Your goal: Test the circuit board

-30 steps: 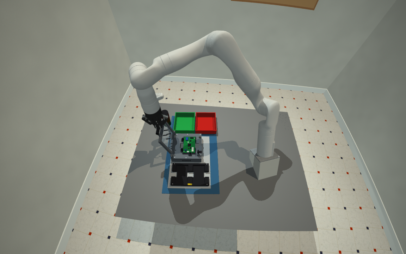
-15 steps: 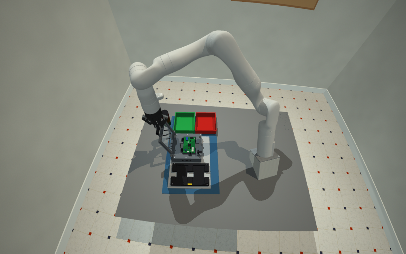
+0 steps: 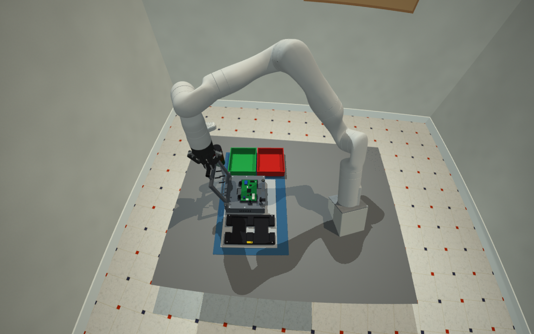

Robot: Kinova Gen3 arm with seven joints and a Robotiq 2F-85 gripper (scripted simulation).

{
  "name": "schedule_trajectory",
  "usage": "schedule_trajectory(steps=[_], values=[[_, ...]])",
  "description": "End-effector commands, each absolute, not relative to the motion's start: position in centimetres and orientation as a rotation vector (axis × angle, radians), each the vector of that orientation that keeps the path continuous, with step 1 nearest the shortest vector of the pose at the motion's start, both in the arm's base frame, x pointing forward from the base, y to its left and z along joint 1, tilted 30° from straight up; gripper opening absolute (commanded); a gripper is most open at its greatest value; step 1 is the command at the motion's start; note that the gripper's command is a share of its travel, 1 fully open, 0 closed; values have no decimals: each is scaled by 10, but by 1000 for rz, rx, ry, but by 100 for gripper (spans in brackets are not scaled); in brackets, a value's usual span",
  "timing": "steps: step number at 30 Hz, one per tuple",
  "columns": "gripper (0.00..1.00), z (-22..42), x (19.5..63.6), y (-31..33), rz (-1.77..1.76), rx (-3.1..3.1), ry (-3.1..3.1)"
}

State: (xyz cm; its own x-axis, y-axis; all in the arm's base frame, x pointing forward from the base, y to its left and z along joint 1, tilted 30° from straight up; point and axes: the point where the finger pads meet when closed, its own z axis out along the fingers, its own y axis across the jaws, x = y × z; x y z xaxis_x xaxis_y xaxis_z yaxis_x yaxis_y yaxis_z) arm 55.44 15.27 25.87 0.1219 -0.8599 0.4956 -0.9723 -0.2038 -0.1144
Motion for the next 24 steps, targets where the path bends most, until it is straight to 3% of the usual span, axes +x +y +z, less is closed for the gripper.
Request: schedule_trajectory(steps=[1, 24], values=[[0, 260, 550, 153, 683, 2161, -1809], [0, 260, 525, 150, 683, 2161, -1809]])
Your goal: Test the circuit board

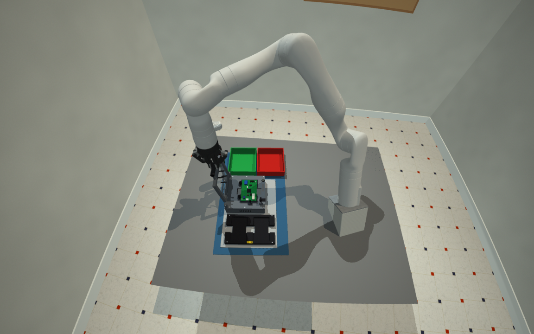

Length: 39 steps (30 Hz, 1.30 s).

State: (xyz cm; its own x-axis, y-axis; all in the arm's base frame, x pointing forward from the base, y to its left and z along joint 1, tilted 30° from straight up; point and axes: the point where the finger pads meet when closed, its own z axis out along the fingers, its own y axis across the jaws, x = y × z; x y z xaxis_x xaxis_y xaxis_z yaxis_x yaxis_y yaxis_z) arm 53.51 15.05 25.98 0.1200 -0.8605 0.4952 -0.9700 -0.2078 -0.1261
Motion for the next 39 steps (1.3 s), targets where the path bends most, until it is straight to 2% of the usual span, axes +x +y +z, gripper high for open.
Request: schedule_trajectory(steps=[1, 39], values=[[0, 260, 523, 149, 683, 2161, -1809], [0, 234, 435, 122, 683, 2161, -1809]])
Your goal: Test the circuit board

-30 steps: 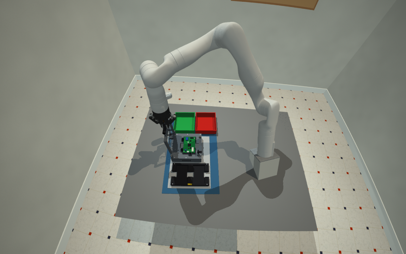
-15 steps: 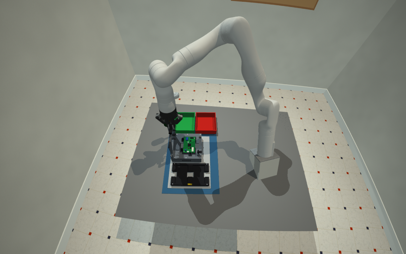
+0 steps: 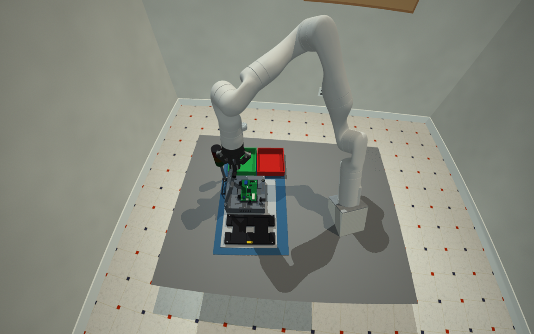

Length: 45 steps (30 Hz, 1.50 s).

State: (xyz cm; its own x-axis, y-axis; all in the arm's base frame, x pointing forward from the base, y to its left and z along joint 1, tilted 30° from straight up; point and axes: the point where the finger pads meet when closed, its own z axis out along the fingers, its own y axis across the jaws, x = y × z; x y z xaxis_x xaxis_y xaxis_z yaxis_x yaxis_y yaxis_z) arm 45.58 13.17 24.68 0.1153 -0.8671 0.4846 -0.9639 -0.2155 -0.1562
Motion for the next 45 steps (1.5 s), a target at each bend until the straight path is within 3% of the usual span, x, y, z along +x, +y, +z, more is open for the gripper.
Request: schedule_trajectory(steps=[1, 24, 45], values=[[0, 232, 432, 120, 683, 2161, -1809], [0, 181, 382, 83, 683, 2161, -1809], [0, 138, 366, 56, 683, 2161, -1809]])
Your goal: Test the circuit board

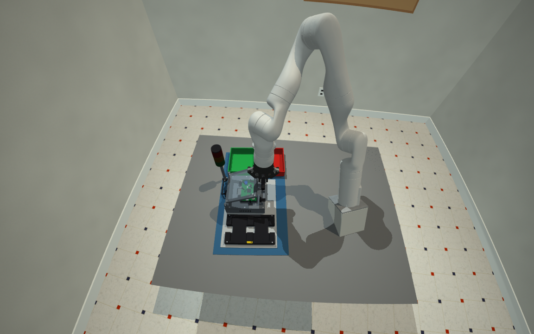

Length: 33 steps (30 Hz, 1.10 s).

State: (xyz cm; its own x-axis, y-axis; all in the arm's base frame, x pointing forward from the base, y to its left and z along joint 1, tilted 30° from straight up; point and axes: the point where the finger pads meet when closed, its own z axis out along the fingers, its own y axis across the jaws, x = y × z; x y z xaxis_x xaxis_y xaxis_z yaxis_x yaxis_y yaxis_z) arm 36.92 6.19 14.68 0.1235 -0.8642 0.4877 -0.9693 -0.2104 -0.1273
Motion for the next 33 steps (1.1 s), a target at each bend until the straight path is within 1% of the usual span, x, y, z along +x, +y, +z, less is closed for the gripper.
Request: schedule_trajectory(steps=[1, 14, 33], values=[[0, 136, 366, 55, 683, 2161, -1809], [0, 111, 364, 40, 683, 2161, -1809], [0, 91, 365, 29, 683, 2161, -1809]])
